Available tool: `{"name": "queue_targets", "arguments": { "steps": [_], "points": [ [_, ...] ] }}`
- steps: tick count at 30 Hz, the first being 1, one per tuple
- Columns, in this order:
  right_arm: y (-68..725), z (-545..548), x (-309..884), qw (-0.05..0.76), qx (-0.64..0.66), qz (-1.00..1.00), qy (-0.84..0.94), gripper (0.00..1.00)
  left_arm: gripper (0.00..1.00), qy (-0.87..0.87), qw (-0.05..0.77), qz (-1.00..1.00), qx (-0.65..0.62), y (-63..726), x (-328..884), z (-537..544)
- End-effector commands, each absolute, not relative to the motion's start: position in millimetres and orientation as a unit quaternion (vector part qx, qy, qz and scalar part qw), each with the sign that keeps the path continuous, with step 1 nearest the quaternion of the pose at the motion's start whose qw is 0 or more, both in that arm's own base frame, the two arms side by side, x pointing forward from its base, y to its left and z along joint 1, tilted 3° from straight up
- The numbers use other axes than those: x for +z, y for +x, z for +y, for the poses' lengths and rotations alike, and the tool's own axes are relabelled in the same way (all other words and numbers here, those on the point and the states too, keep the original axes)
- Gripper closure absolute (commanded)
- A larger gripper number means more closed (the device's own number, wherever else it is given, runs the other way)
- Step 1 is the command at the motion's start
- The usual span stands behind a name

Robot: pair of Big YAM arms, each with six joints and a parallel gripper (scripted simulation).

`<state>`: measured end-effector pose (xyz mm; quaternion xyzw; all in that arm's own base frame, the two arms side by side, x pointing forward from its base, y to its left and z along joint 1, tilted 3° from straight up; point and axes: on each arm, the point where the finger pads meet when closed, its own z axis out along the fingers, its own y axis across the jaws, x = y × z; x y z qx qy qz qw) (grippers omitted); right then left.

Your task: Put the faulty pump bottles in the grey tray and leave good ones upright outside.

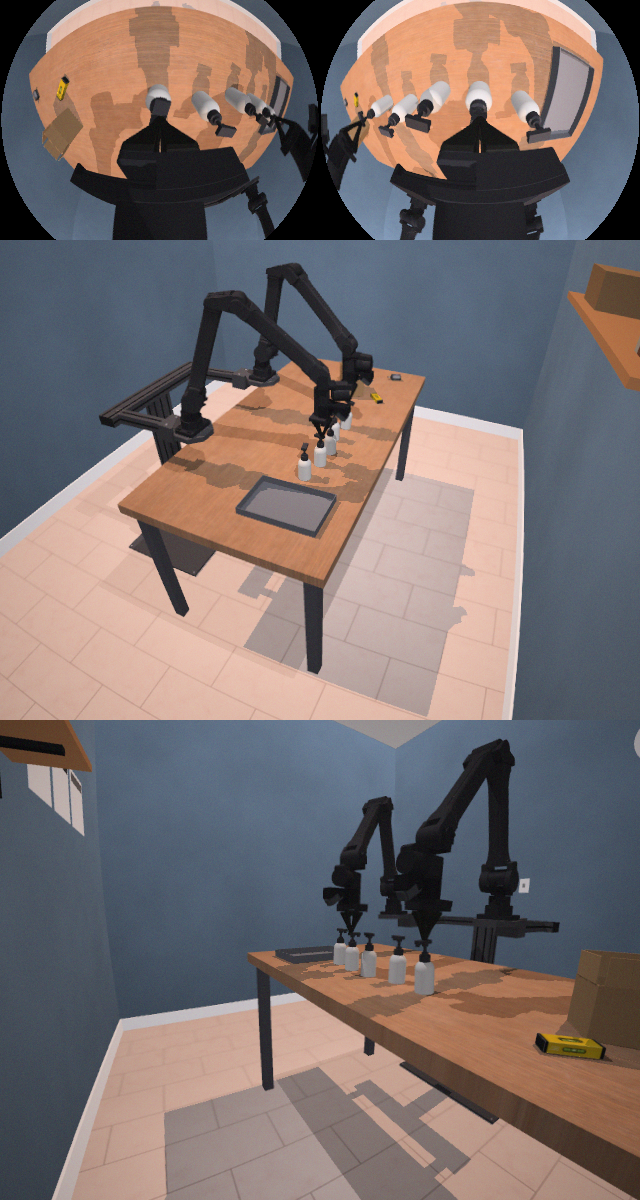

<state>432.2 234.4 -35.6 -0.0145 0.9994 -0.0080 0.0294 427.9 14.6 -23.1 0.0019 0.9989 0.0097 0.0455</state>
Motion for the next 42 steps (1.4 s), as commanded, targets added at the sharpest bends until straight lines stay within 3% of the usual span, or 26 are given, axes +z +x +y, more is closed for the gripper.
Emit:
{"name": "queue_targets", "arguments": {
  "steps": [1, 9, 13, 23, 28, 34, 42],
  "points": [
    [436, 237, -41, 0.031, -0.007, 0.999, -0.016, 1.00, 1.00, 0.002, 0.063, 0.998, 0.009, 448, -4, 7],
    [453, 258, -5, 0.060, 0.010, 0.998, -0.016, 1.00, 1.00, 0.001, 0.069, 0.998, 0.010, 443, 51, 12],
    [455, 256, 8, 0.065, 0.013, 0.998, -0.011, 1.00, 1.00, 0.001, 0.029, 1.000, 0.009, 421, 15, 19],
    [448, 257, 60, 0.066, 0.013, 0.998, -0.016, 1.00, 1.00, 0.003, 0.033, 0.999, 0.010, 419, 17, 18],
    [425, 227, 6, 0.015, -0.016, 1.000, -0.016, 1.00, 1.00, 0.003, 0.033, 0.999, 0.010, 419, 17, 18],
    [430, 236, 10, 0.023, -0.012, 0.999, -0.020, 1.00, 1.00, 0.003, 0.033, 0.999, 0.010, 419, 17, 18],
    [425, 247, 90, 0.044, 0.001, 0.999, -0.014, 1.00, 1.00, 0.002, 0.043, 0.999, 0.010, 420, 79, 21]
  ]
}}
